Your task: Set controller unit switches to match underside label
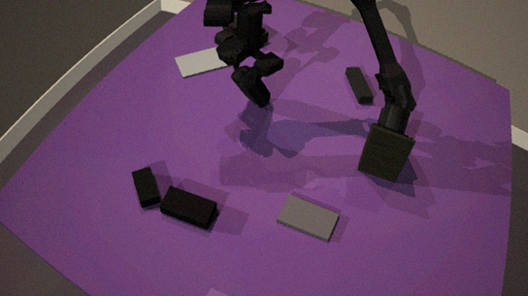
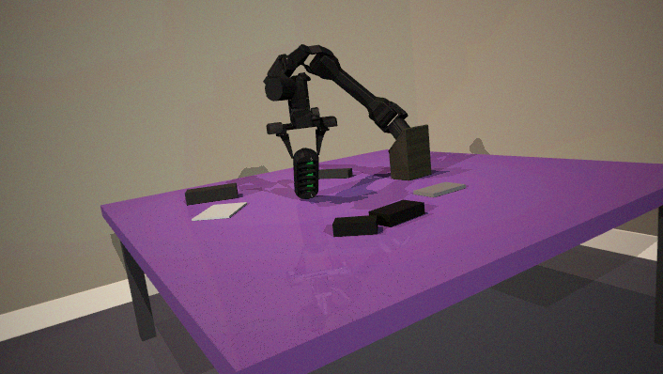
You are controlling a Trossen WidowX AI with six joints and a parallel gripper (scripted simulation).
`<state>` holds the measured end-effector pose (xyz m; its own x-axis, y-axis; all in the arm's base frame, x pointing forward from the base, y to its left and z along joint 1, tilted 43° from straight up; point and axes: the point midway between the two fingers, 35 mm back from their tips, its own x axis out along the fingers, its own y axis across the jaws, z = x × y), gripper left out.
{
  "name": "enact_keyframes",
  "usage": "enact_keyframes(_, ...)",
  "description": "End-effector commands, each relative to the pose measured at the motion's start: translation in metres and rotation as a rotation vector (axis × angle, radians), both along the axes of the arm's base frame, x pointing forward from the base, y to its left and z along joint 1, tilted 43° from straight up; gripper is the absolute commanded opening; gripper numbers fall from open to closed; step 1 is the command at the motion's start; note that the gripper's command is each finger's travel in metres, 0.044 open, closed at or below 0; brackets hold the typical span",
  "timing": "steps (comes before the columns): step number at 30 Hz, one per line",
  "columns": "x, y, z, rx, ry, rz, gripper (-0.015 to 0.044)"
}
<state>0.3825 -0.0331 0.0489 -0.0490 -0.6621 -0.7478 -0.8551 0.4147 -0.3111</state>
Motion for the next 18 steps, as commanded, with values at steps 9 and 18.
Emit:
enact_keyframes(9, -0.0060, -0.0088, 0.0094, -0.011, 0.005, -0.001, 0.0336)
enact_keyframes(18, -0.0096, -0.0125, 0.0145, -0.011, 0.005, -0.001, 0.0336)
